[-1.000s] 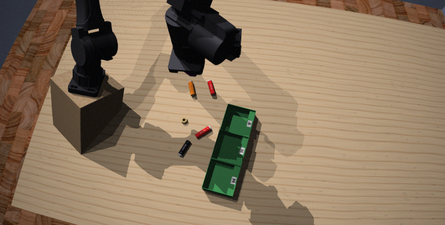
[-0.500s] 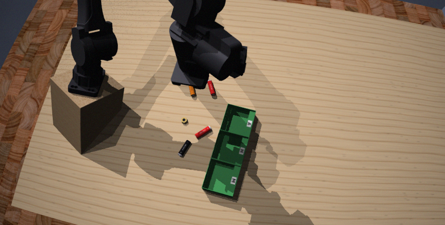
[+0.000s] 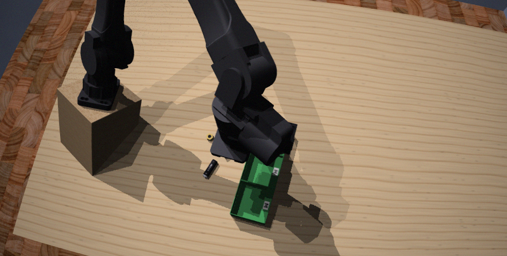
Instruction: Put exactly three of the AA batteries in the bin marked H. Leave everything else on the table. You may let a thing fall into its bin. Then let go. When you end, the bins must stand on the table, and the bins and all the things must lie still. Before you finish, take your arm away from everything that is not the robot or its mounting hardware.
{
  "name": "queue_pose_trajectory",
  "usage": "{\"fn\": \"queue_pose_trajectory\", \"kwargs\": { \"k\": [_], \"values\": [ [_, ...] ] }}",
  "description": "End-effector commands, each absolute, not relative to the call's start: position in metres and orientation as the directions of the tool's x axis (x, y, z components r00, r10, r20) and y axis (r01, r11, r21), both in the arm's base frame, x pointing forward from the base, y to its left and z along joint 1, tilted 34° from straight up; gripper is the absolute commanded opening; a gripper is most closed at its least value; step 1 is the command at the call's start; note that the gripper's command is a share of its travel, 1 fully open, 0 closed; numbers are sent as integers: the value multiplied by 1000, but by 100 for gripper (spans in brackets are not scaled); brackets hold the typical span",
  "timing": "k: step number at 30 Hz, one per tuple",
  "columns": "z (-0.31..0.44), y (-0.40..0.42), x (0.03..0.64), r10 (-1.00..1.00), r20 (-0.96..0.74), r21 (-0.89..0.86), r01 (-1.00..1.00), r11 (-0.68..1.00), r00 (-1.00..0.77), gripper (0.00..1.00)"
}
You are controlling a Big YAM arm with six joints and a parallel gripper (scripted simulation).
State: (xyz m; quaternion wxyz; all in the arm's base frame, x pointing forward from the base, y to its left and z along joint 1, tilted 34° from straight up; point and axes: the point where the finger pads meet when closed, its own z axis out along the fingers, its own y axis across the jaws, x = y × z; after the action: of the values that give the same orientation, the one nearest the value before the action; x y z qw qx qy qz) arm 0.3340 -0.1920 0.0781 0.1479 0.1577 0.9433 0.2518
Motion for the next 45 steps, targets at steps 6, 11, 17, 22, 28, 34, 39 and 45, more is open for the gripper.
{"fn": "queue_pose_trajectory", "kwargs": {
  "k": [6, 11, 17, 22, 28, 34, 39, 45],
  "values": [
    [49, -241, 370, 374, -249, 498, 213, 841, -893, 9],
    [17, -258, 392, 362, -248, 498, 202, 843, -899, 9],
    [-4, -273, 403, 368, -245, 499, 209, 841, -897, 9],
    [13, -273, 404, 364, -263, 491, 201, 848, -894, 9],
    [0, -264, 396, 373, -229, 508, 216, 834, -899, 9],
    [0, -263, 396, 373, -229, 508, 216, 834, -899, 9],
    [0, -263, 396, 373, -229, 508, 216, 834, -899, 9],
    [1, -263, 396, 373, -229, 508, 216, 834, -899, 9]
  ]
}}
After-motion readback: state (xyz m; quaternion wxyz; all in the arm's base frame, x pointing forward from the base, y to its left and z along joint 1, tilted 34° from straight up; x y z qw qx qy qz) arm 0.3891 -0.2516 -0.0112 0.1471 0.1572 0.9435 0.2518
